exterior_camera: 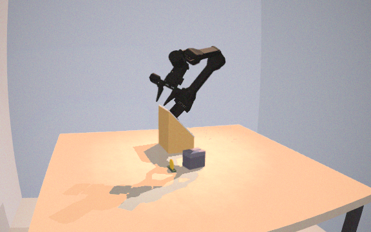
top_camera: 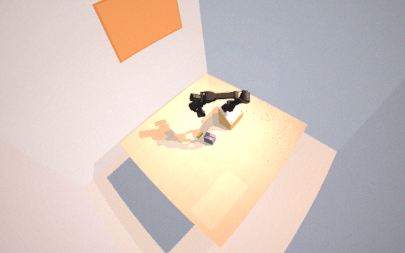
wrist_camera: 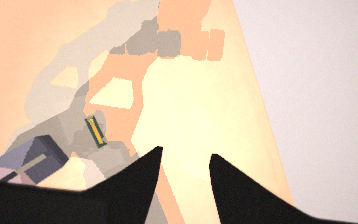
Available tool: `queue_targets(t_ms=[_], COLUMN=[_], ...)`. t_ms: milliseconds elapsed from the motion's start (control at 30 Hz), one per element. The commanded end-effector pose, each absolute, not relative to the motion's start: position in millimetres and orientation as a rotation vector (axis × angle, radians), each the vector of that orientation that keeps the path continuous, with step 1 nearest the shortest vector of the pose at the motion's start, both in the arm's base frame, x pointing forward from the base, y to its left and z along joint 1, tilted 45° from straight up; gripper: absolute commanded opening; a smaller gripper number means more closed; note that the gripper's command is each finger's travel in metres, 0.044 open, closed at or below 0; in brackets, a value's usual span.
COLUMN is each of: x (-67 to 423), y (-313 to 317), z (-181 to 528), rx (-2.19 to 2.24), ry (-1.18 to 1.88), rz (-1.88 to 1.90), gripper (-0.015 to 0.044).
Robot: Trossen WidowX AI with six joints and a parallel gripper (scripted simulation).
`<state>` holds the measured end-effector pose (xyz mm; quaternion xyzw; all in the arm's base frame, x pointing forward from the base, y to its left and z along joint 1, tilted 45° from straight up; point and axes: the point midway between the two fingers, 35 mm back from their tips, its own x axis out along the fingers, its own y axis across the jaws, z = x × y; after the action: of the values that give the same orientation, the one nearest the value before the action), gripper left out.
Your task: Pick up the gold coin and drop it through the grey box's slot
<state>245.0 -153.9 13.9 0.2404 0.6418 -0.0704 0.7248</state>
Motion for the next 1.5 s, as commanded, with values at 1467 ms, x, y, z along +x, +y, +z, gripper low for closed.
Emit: queue_targets(t_ms=[1467], x=[270], y=[33], z=[-134], rx=[0.525], ry=[1.483], rz=[0.702], gripper=[0.0161])
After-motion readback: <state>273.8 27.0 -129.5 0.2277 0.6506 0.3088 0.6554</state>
